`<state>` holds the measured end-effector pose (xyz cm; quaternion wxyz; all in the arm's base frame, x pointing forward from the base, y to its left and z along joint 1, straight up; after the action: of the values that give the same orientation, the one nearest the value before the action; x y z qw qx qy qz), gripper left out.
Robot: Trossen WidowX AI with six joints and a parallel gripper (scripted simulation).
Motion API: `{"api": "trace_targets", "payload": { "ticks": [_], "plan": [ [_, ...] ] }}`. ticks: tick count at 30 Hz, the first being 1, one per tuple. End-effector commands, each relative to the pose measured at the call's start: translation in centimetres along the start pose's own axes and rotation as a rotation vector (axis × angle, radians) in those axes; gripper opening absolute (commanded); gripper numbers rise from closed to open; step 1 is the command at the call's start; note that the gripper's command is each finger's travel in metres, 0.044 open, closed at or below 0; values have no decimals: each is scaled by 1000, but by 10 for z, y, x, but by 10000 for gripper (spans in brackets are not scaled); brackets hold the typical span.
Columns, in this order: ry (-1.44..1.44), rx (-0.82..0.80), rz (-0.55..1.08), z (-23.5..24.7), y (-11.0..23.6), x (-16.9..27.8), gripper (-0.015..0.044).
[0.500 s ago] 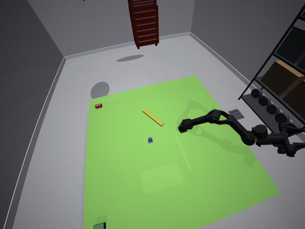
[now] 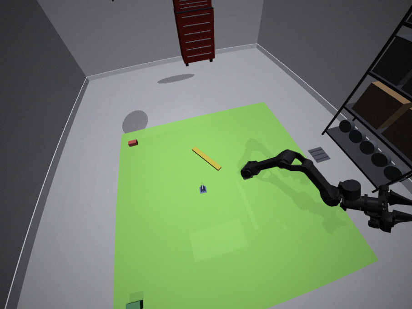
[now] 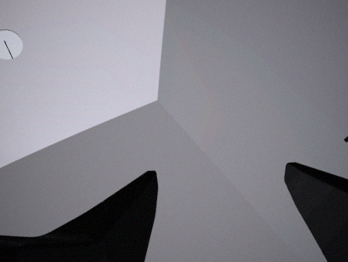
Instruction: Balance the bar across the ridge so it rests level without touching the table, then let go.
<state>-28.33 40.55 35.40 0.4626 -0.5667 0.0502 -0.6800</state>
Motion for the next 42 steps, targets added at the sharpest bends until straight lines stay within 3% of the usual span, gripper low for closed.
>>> {"api": "trace_targets", "payload": {
  "ticks": [1, 22, 42],
  "plan": [
    [73, -29, -55, 21, 5, -8, 315],
    [428, -195, -382, 160, 57, -36, 315],
    [687, -321, -786, 271, 144, -46, 315]
  ]
}}
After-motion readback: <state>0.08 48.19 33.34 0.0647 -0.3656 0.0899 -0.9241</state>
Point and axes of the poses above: the point midway between the two fingers, 35 mm back from their tips, its own y axis back along the fingers, its own z axis across the jaws, x = y × z, the point moved 9 cm from there along y, back along the fingers, and after that the axes turned 10 degrees about y, right-handed, at the moved point
